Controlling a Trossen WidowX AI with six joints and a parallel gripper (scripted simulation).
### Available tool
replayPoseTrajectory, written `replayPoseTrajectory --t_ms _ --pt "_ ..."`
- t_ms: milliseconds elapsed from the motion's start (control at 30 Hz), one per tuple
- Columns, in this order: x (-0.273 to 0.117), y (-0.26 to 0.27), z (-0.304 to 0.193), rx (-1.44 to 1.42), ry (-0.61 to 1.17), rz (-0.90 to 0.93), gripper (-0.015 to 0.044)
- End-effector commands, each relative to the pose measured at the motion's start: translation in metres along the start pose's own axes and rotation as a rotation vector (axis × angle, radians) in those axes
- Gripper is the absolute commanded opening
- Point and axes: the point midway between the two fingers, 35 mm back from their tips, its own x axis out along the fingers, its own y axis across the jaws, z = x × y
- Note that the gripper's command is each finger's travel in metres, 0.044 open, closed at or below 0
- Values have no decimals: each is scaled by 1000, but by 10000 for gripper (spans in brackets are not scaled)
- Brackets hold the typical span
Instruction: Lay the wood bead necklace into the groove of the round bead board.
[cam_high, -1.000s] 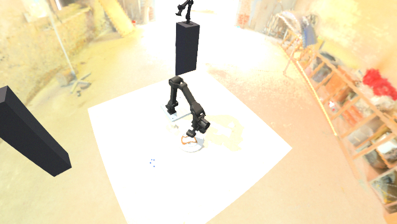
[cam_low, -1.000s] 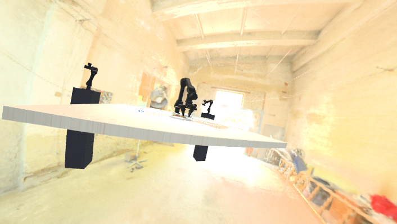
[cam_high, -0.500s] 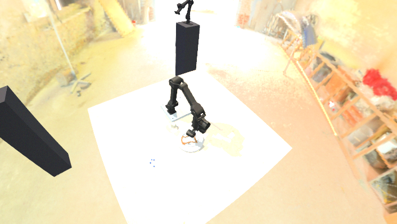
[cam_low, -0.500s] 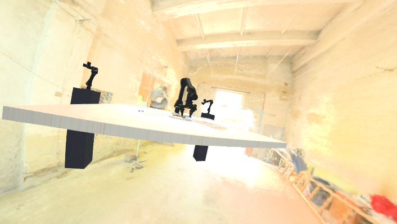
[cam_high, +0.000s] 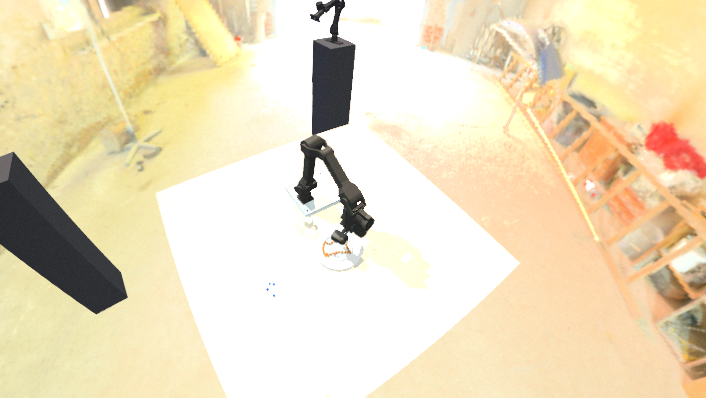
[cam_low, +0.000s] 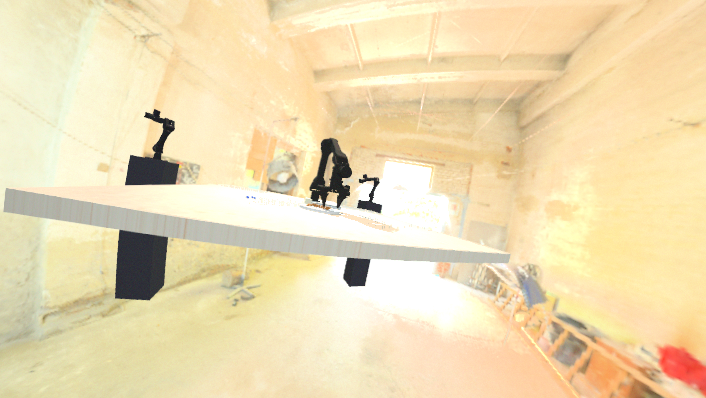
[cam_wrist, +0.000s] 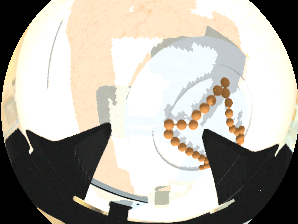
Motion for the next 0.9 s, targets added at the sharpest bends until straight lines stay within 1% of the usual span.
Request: replayPoseTrajectory --t_ms 0,33,100,433,500,867 --pt "-1 -1 0 5 1 -5 440" --pt "-1 -1 0 5 1 -5 440" --pt "-2 -5 -2 -40 1 -6 387" --pt "-31 -66 -42 -703 8 -9 125" --pt "-33 -69 -45 -748 8 -9 120" --pt "-32 -69 -45 -748 8 -9 120"
